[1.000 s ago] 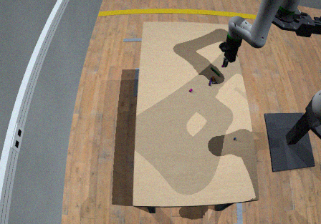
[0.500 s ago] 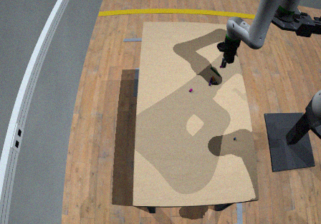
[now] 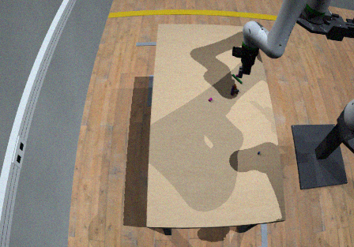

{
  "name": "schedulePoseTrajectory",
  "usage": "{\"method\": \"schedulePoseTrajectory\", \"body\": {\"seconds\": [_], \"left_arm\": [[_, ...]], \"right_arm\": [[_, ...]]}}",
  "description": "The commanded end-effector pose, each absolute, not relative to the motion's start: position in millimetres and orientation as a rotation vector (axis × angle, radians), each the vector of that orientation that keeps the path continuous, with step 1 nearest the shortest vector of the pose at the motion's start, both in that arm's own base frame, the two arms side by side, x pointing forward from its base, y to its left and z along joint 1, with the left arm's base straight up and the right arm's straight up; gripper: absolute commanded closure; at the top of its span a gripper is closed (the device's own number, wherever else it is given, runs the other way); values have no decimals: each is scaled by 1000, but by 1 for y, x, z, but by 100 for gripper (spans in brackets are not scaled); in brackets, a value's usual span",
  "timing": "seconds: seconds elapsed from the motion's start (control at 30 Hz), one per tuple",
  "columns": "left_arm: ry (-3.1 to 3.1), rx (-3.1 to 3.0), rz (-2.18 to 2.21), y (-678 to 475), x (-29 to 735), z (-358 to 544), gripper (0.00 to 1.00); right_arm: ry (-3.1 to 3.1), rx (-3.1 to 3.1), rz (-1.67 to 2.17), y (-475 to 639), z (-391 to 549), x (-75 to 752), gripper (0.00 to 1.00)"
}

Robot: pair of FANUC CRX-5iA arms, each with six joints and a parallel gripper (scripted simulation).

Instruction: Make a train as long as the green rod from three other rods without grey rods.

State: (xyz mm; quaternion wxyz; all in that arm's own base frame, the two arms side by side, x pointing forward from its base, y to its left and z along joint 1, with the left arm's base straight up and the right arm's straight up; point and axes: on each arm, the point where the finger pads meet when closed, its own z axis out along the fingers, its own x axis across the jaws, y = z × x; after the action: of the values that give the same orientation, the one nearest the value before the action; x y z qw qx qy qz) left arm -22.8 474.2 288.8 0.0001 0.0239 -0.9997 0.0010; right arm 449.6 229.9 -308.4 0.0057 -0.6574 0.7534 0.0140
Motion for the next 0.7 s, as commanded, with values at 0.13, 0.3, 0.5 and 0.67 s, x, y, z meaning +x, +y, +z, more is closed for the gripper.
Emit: {"method": "schedulePoseTrajectory", "body": {"seconds": [0.13, 0.3, 0.5, 0.67], "left_arm": [[-3141, 75, 0, 474, -23, 290, 0], [-3141, 75, 0, 474, -23, 290, 0], [-3141, 75, 0, 474, -23, 290, 0], [-3141, 75, 0, 474, -23, 290, 0]], "right_arm": [[2631, -1715, 2, 246, -308, 475, 76], [2746, -1524, 2, 254, -308, 488, 76], [2872, -1270, 2, 265, -308, 504, 76], [2959, -1052, 2, 273, -308, 517, 76]]}}
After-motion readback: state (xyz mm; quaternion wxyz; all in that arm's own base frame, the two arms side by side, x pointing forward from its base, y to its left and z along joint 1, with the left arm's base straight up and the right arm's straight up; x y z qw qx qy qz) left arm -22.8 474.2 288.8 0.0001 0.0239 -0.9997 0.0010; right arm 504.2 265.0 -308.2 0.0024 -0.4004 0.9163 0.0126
